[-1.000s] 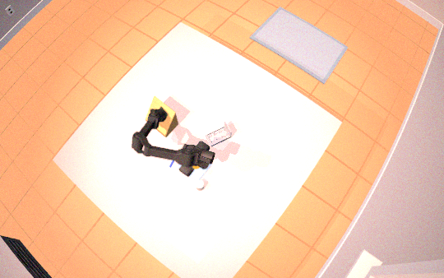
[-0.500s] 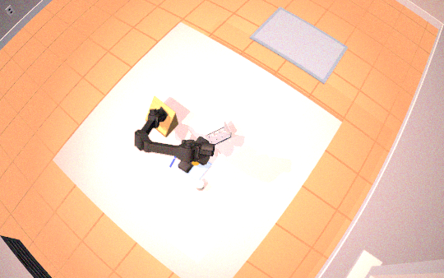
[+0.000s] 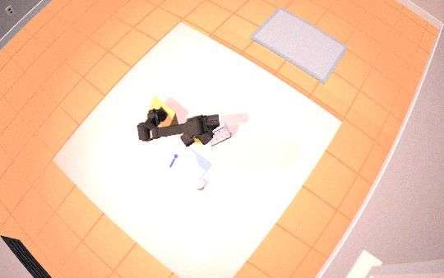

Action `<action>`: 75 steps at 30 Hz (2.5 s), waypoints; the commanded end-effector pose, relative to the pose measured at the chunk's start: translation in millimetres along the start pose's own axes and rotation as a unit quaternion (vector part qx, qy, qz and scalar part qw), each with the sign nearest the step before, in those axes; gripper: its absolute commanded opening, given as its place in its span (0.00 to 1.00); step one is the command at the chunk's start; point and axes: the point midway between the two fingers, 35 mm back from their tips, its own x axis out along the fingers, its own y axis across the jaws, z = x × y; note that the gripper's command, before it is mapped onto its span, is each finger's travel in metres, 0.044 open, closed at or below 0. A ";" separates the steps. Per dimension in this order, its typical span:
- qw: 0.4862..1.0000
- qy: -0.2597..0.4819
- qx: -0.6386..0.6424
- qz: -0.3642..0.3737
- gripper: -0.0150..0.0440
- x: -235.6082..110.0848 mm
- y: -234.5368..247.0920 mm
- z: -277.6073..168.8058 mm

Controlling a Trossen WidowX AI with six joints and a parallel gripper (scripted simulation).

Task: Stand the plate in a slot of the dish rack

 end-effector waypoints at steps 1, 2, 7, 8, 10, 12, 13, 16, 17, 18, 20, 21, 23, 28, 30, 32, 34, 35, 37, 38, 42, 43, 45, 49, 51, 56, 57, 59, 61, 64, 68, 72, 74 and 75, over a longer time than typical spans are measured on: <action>0.998 0.003 0.070 -0.005 0.25 3.7 21.2 -37.2; 0.997 0.003 0.072 -0.006 0.25 3.9 21.9 -38.6; 0.997 0.003 0.072 -0.006 0.25 3.9 21.9 -38.6; 0.997 0.003 0.072 -0.006 0.25 3.9 21.9 -38.6; 0.998 0.009 0.067 -0.003 0.25 6.0 22.2 -39.0; 0.998 0.025 0.050 0.005 0.25 11.9 23.2 -40.0; 0.999 0.033 0.042 0.009 0.25 15.0 23.7 -40.6; 0.998 0.057 0.015 0.025 0.25 24.2 25.4 -42.3; 0.997 0.065 0.006 0.031 0.25 27.1 26.0 -42.8; 0.997 0.072 -0.002 0.037 0.25 30.0 26.6 -43.4; 0.995 0.086 -0.020 0.050 0.25 35.7 27.9 -44.5; 0.994 0.092 -0.028 0.057 0.25 38.4 28.6 -45.1; 0.991 0.105 -0.045 0.071 0.25 43.8 29.9 -46.1; 0.981 0.130 -0.087 0.111 0.25 56.5 33.3 -48.6; 0.977 0.139 -0.104 0.128 0.25 61.2 34.5 -49.5; 0.971 0.146 -0.120 0.145 0.25 65.7 35.8 -50.4; 0.965 0.151 -0.136 0.164 0.25 70.0 37.1 -51.1; 0.962 0.154 -0.144 0.173 0.25 72.1 37.8 -51.5; 0.956 0.157 -0.159 0.192 0.25 76.2 39.0 -52.1; 0.952 0.158 -0.167 0.201 0.25 78.2 39.7 -52.4; 0.937 0.160 -0.196 0.240 0.25 86.0 42.3 -53.3; 0.933 0.159 -0.203 0.250 0.25 87.9 42.9 -53.5; 0.925 0.157 -0.217 0.269 0.25 91.5 44.1 -53.8; 0.908 0.149 -0.244 0.308 0.25 98.3 46.4 -54.1; 0.898 0.142 -0.256 0.327 0.25 101.5 47.4 -54.1; 0.874 0.120 -0.287 0.373 0.25 109.0 49.6 -53.7; 0.869 0.115 -0.292 0.382 0.25 110.4 49.9 -53.5; 0.859 0.103 -0.304 0.399 0.25 113.2 50.6 -53.2; 0.849 0.090 -0.314 0.416 0.25 115.8 51.1 -52.7; 0.833 0.068 -0.330 0.440 0.25 119.5 51.7 -51.9; 0.811 0.034 -0.349 0.468 0.25 124.2 52.1 -50.5; 0.789 -0.004 -0.367 0.493 0.25 128.4 51.9 -48.9; 0.778 -0.025 -0.376 0.504 0.25 130.4 51.6 -48.0; 0.772 -0.035 -0.380 0.509 0.25 131.4 51.4 -47.6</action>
